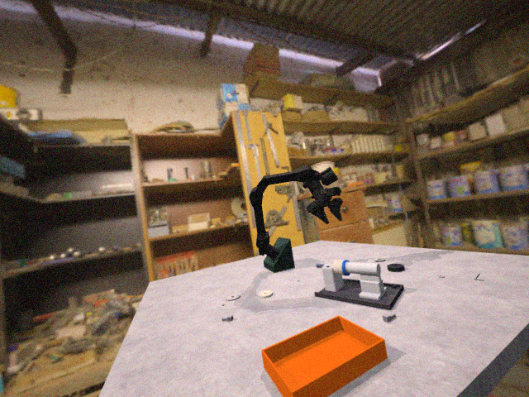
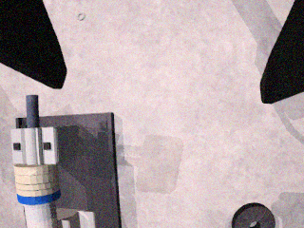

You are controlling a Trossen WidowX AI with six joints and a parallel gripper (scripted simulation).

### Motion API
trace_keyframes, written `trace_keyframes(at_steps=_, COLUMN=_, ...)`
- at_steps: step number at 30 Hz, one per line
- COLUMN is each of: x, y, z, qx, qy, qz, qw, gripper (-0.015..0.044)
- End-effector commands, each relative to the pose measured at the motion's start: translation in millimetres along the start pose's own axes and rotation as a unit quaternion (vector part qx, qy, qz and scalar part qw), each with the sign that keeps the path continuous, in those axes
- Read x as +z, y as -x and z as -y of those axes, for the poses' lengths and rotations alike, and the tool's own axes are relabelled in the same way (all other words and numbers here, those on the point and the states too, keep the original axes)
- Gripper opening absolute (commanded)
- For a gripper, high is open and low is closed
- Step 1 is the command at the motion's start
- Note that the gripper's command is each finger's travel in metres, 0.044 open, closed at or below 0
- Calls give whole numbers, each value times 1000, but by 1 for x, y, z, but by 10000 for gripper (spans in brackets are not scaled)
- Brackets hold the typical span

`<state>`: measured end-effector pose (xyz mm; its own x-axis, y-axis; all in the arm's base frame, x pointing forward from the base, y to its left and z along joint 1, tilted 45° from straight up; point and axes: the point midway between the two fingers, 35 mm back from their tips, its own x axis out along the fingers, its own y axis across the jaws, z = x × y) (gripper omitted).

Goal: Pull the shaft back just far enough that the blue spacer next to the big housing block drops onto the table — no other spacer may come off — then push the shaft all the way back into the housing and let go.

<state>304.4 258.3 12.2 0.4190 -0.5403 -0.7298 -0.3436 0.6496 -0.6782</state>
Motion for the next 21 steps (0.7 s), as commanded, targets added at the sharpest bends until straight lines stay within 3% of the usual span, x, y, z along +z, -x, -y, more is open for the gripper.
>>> trace_keyframes(at_steps=1, x=3, y=-35, z=46, qx=-5, qy=15, qz=-60, qw=998, gripper=440)
trace_keyframes(at_steps=9, x=-27, y=-108, z=157, qx=14, qy=60, qz=-198, qw=978, gripper=440)
trace_keyframes(at_steps=21, x=-22, y=-112, z=155, qx=15, qy=61, qz=-201, qw=978, gripper=440)
